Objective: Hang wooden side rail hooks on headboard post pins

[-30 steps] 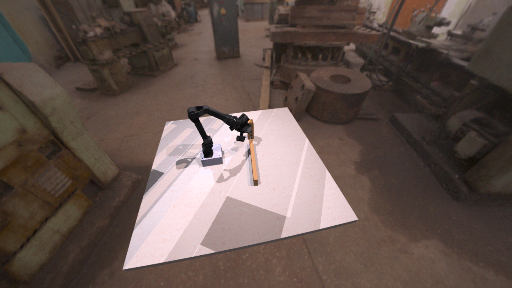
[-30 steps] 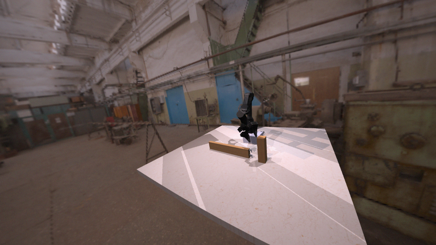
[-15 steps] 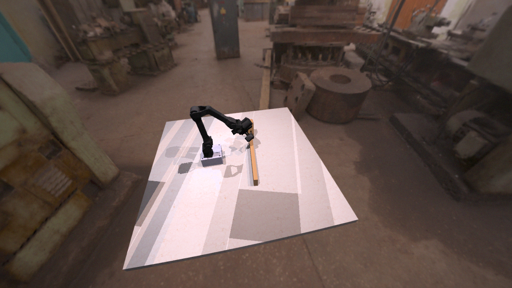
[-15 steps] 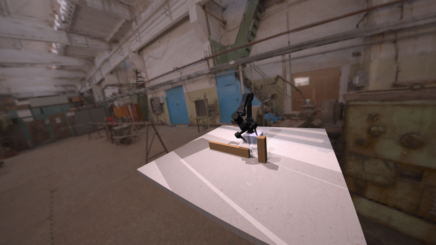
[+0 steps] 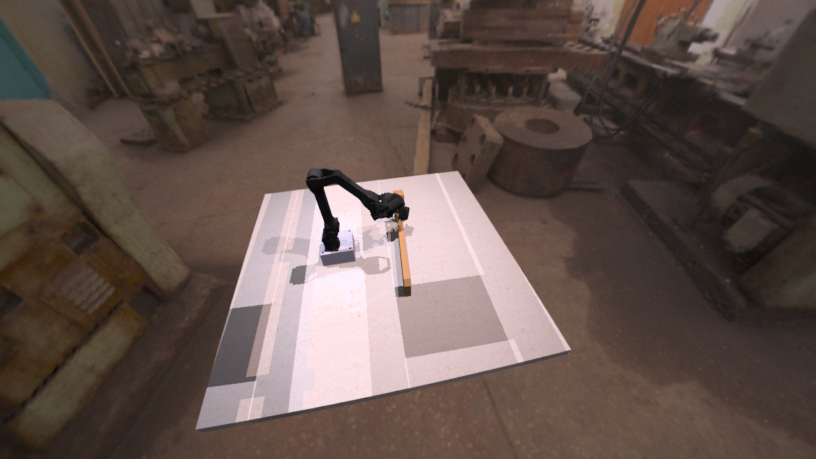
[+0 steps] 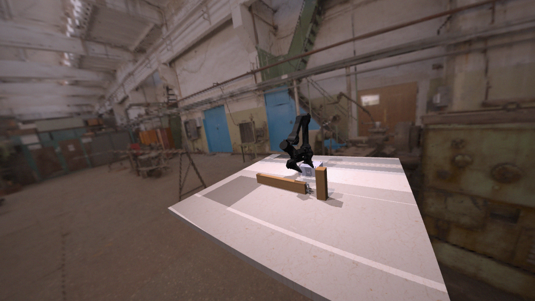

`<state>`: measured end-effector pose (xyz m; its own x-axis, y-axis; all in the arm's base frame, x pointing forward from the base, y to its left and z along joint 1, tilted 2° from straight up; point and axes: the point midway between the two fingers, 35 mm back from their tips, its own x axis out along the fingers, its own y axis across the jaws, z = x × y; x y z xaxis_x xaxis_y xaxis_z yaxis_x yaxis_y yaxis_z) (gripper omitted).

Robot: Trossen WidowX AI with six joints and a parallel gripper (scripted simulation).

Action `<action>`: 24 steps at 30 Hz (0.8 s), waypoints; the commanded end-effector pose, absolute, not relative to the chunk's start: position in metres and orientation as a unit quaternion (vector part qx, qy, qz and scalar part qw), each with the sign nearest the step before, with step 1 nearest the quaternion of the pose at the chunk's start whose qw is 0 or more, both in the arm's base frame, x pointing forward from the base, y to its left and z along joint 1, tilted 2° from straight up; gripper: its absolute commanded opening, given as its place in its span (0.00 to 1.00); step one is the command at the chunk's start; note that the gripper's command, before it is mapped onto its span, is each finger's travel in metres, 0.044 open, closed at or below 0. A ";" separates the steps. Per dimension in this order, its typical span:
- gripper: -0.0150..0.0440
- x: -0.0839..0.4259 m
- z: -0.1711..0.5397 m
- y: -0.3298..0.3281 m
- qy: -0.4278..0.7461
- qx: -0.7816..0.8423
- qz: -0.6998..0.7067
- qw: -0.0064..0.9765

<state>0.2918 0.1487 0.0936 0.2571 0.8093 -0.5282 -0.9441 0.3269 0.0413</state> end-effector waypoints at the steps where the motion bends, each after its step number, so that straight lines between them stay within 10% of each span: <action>1: 1.00 0.291 0.093 0.149 0.228 -0.149 0.567 0.777; 18: 1.00 0.292 0.093 0.148 0.234 -0.145 0.564 0.778; 24: 1.00 0.309 0.086 0.141 0.422 0.010 0.446 0.789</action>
